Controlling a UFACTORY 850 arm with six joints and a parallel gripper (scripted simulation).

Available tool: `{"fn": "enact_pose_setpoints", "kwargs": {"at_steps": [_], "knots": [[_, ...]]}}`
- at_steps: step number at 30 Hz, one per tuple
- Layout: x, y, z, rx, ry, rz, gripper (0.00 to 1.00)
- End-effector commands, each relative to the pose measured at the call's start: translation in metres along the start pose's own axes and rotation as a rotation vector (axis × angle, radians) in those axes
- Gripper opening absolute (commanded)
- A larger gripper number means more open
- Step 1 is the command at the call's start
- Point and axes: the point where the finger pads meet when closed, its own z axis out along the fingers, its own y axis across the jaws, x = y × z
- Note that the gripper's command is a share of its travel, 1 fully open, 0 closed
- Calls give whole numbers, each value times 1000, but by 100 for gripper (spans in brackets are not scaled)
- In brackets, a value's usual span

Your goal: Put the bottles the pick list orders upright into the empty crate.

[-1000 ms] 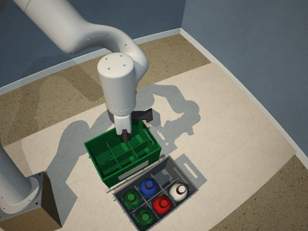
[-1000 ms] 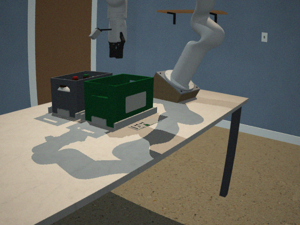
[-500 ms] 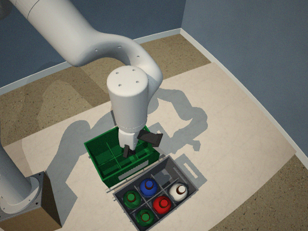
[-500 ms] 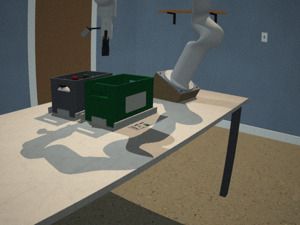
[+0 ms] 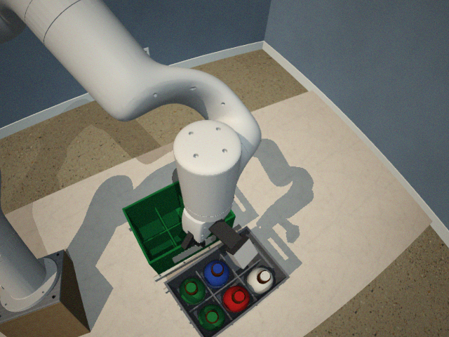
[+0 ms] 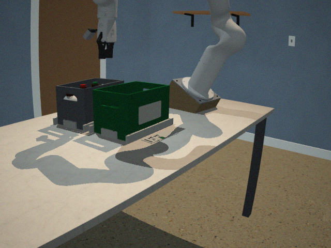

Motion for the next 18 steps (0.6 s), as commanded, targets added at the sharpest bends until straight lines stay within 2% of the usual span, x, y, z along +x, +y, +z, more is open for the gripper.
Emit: {"fn": "enact_pose_setpoints", "kwargs": {"at_steps": [1,4,7,18], "knots": [[25,7,-4,-11,-1,156,65],[39,12,-6,-17,-2,229,65],[43,14,-7,-17,-2,229,65],[95,32,-15,-17,-2,229,65]]}}
